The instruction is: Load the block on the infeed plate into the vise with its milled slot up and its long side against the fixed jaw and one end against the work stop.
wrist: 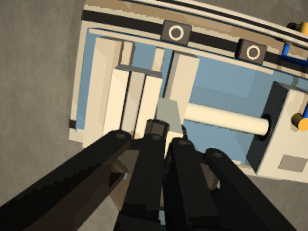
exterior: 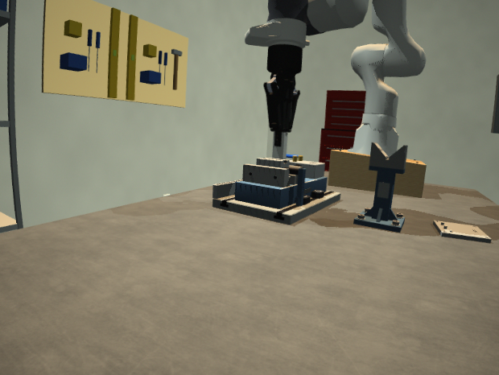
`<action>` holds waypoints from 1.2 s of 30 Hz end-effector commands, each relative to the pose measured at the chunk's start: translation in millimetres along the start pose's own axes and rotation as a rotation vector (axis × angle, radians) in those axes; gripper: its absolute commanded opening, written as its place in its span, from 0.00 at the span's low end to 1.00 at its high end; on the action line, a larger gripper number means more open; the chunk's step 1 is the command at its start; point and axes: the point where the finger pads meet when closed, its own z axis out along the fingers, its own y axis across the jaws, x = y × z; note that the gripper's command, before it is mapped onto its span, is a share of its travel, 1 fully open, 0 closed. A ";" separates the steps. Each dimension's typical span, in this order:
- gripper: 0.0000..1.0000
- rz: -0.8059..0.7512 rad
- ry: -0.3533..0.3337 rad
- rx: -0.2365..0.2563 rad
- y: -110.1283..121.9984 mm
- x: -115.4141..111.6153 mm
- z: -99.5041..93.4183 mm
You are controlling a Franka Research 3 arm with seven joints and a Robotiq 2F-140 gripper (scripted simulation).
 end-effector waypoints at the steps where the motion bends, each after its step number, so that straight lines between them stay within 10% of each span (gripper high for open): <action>1: 0.00 0.000 -0.001 0.006 -3.2 -0.8 -0.5; 36: 0.00 0.000 -0.001 0.006 9.2 -0.8 -0.4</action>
